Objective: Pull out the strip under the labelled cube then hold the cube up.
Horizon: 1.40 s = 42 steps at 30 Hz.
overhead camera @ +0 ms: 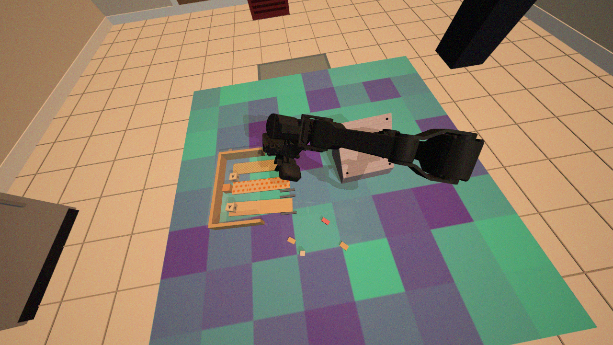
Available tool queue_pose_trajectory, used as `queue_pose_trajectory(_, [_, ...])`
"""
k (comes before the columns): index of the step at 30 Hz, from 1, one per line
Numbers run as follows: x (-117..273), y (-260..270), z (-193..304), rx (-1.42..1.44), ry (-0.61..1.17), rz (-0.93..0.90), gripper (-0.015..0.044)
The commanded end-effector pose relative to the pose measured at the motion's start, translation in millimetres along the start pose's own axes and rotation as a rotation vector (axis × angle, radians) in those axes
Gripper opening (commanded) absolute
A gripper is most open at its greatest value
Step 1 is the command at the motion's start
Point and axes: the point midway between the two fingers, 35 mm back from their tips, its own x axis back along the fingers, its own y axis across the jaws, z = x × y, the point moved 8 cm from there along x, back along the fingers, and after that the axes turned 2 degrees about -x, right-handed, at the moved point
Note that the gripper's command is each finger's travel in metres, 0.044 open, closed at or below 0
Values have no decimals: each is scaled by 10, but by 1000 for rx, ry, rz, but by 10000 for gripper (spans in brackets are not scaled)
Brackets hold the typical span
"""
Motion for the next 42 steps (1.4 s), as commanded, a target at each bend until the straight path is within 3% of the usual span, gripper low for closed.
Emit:
queue_pose_trajectory(1, [-450, 361, -182, -42, 256, 34, 6])
queue_pose_trajectory(13, [-1009, 982, -128, -85, 648, 131, 0])
queue_pose_trajectory(42, [-1208, 943, 10, -85, 655, 134, 0])
